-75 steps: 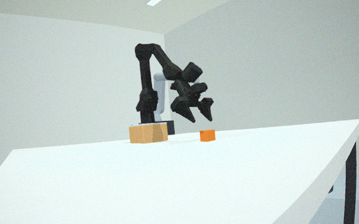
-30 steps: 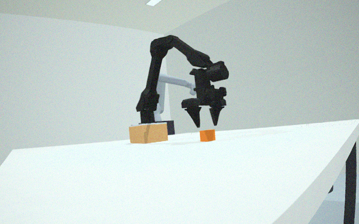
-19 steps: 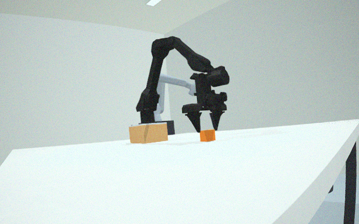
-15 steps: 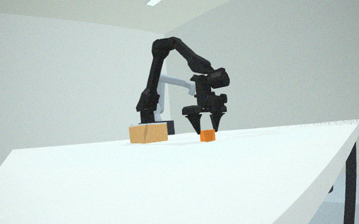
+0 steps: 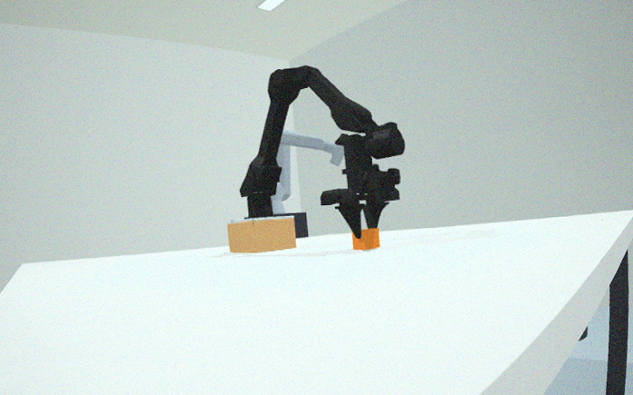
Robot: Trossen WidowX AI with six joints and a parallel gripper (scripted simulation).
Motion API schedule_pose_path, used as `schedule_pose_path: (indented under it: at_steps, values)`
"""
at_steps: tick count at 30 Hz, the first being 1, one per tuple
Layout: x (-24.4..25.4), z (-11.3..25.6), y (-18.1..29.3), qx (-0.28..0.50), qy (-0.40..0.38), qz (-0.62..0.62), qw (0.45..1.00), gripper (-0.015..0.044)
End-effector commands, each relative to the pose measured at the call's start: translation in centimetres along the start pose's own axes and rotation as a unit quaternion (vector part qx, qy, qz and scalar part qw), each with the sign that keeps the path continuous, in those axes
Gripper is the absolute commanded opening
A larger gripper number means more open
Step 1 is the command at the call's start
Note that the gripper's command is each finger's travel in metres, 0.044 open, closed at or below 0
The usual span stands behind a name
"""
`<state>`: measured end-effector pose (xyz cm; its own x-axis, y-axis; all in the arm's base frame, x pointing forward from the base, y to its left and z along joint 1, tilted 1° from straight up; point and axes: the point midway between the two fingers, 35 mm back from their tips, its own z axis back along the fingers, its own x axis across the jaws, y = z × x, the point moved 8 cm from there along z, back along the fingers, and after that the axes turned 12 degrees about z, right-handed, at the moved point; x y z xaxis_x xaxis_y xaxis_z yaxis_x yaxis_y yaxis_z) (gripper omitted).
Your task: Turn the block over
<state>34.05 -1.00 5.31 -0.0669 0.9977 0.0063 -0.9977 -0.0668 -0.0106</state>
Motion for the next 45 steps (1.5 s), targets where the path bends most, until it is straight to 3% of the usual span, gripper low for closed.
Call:
schedule_pose_path:
  at_steps: [1,13,16,24,45]
  values:
    - [0.0,0.0,0.0,0.0,-0.001,0.002,1.0,0.0144]
    - [0.0,0.0,0.0,0.0,-0.001,0.002,1.0,0.0064]
    - [0.0,1.1,0.0,0.0,-0.001,0.002,1.0,0.0]
    - [0.0,2.9,0.1,-0.005,0.0,0.002,1.0,0.0]
    - [0.6,1.4,2.6,-0.169,0.036,0.004,0.985,0.0]
